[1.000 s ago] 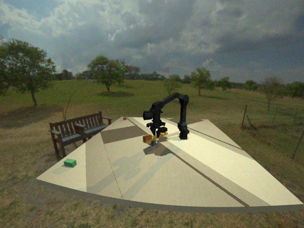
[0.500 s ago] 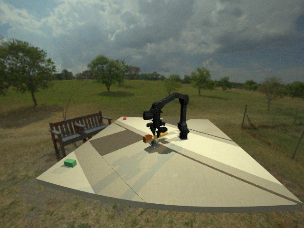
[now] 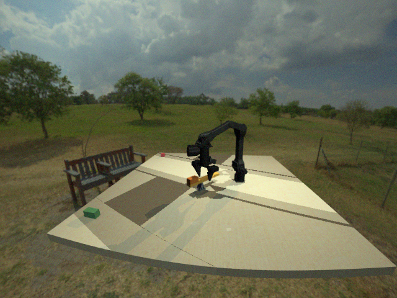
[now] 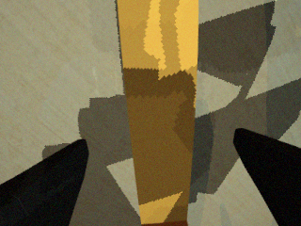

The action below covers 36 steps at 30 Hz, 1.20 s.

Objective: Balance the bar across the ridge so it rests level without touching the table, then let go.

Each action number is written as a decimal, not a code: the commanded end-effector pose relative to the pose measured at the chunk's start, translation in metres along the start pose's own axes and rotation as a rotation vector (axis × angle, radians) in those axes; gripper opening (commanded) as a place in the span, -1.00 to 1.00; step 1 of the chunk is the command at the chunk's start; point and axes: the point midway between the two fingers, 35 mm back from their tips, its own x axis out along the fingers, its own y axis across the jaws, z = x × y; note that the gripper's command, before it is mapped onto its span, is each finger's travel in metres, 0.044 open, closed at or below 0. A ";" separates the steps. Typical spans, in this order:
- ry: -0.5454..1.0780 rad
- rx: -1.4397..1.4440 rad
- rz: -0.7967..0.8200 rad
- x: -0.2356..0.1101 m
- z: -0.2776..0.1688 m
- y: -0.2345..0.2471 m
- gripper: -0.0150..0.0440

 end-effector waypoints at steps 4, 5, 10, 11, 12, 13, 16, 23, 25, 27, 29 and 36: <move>0.009 0.000 0.004 -0.066 -0.004 0.002 1.00; 0.009 0.000 0.004 -0.079 -0.003 0.001 1.00; 0.009 0.000 0.004 -0.097 0.000 0.000 1.00; 0.009 0.000 0.004 -0.097 0.000 0.000 1.00; 0.009 0.000 0.004 -0.097 0.000 0.000 1.00; 0.009 0.000 0.004 -0.097 0.000 0.000 1.00; 0.009 0.000 0.004 -0.097 0.000 0.000 1.00; 0.009 0.000 0.004 -0.097 0.000 0.000 1.00; 0.009 0.000 0.004 -0.097 0.000 0.000 1.00; 0.009 0.000 0.004 -0.097 0.000 0.000 1.00; 0.009 0.000 0.004 -0.097 0.000 0.000 1.00; 0.009 0.000 0.004 -0.097 0.000 0.000 1.00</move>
